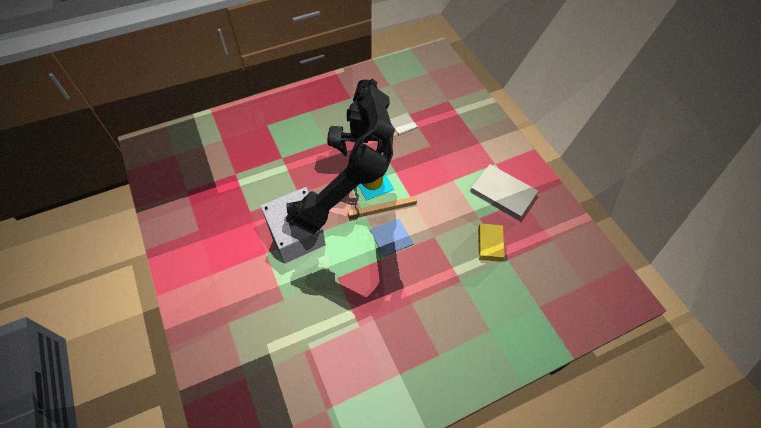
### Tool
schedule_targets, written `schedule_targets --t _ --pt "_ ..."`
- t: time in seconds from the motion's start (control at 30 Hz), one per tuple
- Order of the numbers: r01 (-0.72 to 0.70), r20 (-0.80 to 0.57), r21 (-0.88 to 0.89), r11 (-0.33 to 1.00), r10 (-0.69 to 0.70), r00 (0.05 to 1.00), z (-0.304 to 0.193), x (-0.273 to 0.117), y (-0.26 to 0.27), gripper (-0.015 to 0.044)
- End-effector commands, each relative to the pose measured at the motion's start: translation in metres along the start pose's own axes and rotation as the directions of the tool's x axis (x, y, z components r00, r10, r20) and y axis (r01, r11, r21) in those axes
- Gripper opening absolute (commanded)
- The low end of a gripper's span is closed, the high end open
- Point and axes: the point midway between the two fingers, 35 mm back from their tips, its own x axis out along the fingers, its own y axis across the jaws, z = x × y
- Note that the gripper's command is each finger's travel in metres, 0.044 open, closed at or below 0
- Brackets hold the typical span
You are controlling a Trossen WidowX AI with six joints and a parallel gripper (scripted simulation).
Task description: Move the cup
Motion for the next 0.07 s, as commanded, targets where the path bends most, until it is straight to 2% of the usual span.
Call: schedule_targets --t 0.0,0.03 --pt "0.0 -0.001 -0.001 1.0 0.0 1.0 0.0 0.0005 0.0 0.044" --pt "0.0 -0.001 -0.001 1.0 0.0 1.0 0.0 0.0005 0.0 0.044"
